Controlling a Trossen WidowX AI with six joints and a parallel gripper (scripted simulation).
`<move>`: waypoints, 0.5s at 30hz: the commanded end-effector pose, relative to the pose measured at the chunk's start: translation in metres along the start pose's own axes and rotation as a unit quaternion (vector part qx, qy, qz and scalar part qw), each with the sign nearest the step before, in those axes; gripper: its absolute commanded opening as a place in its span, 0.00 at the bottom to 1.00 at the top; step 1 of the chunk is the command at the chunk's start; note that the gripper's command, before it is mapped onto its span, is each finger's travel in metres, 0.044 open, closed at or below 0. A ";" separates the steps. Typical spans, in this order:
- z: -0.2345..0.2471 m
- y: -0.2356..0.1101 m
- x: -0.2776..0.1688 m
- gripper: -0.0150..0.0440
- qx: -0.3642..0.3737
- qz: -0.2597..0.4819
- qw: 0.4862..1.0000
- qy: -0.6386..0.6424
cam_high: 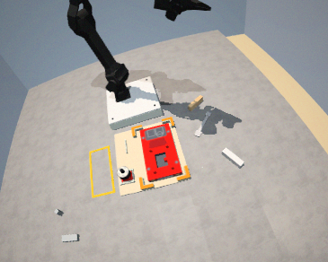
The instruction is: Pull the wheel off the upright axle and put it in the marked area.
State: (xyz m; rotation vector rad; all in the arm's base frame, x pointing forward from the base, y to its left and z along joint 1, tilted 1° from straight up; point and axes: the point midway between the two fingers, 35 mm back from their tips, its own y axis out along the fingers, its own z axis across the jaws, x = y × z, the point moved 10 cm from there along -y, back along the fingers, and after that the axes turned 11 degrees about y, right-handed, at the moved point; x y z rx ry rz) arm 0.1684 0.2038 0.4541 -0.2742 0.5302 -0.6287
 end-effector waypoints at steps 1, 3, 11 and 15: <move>-0.002 0.018 0.028 0.76 -0.027 -0.056 0.998 0.013; -0.003 0.026 0.044 0.76 -0.041 -0.083 0.996 0.021; -0.006 0.041 0.096 0.76 -0.068 -0.153 0.984 0.058; -0.010 0.047 0.124 0.76 -0.089 -0.190 0.975 0.077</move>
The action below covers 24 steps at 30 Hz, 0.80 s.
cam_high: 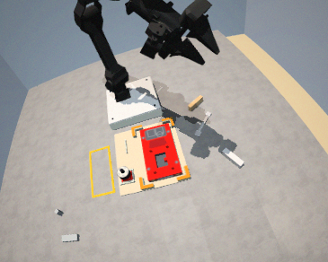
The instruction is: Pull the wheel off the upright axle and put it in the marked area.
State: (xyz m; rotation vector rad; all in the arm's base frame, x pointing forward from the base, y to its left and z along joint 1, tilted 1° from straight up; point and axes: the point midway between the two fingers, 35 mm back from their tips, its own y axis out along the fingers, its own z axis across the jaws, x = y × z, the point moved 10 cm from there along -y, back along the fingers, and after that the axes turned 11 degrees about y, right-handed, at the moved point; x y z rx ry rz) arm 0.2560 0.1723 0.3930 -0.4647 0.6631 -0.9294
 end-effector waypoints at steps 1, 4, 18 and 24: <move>0.000 0.015 0.026 0.76 -0.026 -0.042 0.999 0.017; -0.002 0.027 0.050 0.76 -0.051 -0.077 0.995 0.034; -0.025 0.060 0.169 0.76 -0.182 -0.213 0.951 0.129; -0.044 0.063 0.220 0.76 -0.242 -0.253 0.920 0.176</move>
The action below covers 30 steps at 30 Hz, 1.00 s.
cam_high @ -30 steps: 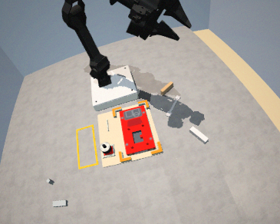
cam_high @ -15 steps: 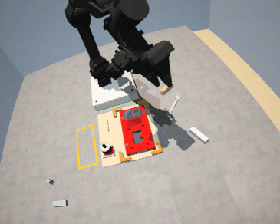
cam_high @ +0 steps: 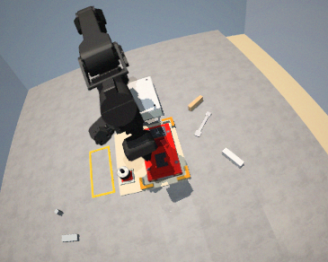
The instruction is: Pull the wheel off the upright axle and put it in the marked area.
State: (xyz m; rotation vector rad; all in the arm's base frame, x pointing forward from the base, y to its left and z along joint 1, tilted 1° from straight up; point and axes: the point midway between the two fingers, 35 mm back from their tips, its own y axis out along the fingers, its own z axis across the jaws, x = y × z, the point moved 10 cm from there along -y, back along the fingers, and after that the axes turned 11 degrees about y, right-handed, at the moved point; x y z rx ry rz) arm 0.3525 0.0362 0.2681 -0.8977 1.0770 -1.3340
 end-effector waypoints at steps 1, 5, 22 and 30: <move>0.000 0.020 0.030 0.76 -0.046 -0.028 0.998 0.026; -0.003 0.038 0.062 0.76 -0.094 -0.050 0.993 0.056; -0.008 0.055 0.091 0.76 -0.124 -0.061 0.988 0.073; -0.018 0.094 0.095 0.76 -0.124 -0.061 0.988 0.073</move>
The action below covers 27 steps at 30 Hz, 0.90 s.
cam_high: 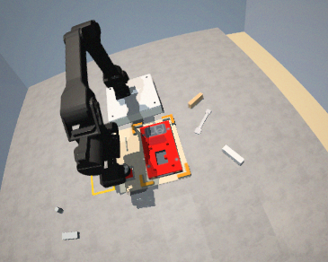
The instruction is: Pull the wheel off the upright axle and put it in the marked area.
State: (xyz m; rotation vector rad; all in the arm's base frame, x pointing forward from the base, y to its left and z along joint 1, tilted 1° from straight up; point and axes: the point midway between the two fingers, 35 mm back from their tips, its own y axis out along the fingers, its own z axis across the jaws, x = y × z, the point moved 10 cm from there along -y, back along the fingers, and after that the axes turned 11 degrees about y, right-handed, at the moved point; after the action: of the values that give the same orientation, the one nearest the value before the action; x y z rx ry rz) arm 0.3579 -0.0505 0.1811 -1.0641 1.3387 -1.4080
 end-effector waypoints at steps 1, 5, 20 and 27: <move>-0.002 0.020 0.001 0.76 -0.004 -0.002 1.000 -0.002; -0.005 0.039 0.001 0.76 -0.005 -0.002 1.000 -0.002; -0.005 0.039 0.001 0.51 -0.007 -0.001 1.000 0.000; -0.005 0.037 0.001 0.25 -0.007 -0.001 1.000 0.000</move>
State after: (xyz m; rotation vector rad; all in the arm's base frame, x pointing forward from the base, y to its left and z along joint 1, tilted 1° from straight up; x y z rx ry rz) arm 0.3542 -0.0510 0.1423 -1.0749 1.3503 -1.4013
